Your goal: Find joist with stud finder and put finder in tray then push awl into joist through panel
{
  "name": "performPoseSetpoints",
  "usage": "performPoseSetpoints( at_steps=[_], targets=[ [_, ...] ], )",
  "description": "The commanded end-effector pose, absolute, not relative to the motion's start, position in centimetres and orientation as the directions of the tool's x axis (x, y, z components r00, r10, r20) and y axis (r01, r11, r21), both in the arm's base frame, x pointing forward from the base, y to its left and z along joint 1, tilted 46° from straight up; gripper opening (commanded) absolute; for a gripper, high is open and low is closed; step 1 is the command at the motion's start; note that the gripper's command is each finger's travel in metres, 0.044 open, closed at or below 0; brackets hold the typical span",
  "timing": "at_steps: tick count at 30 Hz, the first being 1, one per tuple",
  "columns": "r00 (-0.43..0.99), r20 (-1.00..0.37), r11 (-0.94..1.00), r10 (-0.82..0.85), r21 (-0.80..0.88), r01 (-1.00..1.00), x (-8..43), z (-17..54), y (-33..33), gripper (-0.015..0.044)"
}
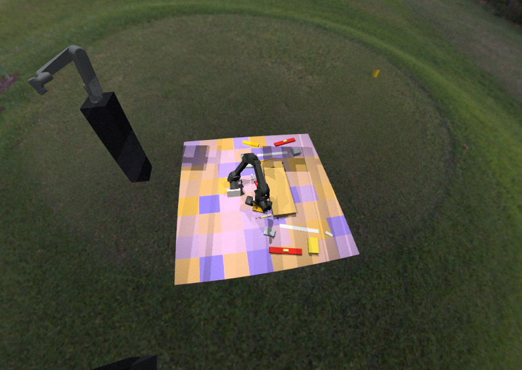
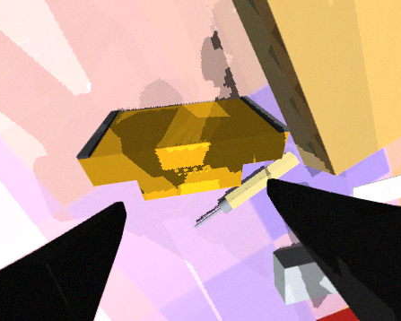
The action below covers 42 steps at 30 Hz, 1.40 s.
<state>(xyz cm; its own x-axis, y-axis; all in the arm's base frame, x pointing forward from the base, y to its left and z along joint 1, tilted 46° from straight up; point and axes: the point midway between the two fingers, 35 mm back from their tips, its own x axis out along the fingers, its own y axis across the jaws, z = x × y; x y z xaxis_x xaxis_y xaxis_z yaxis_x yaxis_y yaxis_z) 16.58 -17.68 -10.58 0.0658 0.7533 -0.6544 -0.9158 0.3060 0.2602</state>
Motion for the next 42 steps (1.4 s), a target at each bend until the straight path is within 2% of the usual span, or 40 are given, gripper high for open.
performPoseSetpoints(
  at_steps=[1,26,41,42],
  targets=[
    [0.066,-0.648,0.301,0.759,0.26,-0.917,16.6,-11.1,-17.0,0.044],
    [0.066,-0.647,0.301,0.76,0.26,-0.918,16.6,-13.8,-14.3,0.044],
    [0.066,-0.647,0.301,0.76,0.26,-0.918,16.6,-13.8,-14.3,0.034],
    [0.066,-0.647,0.301,0.76,0.26,-0.918,16.6,-13.8,-14.3,0.0314]
  ],
)
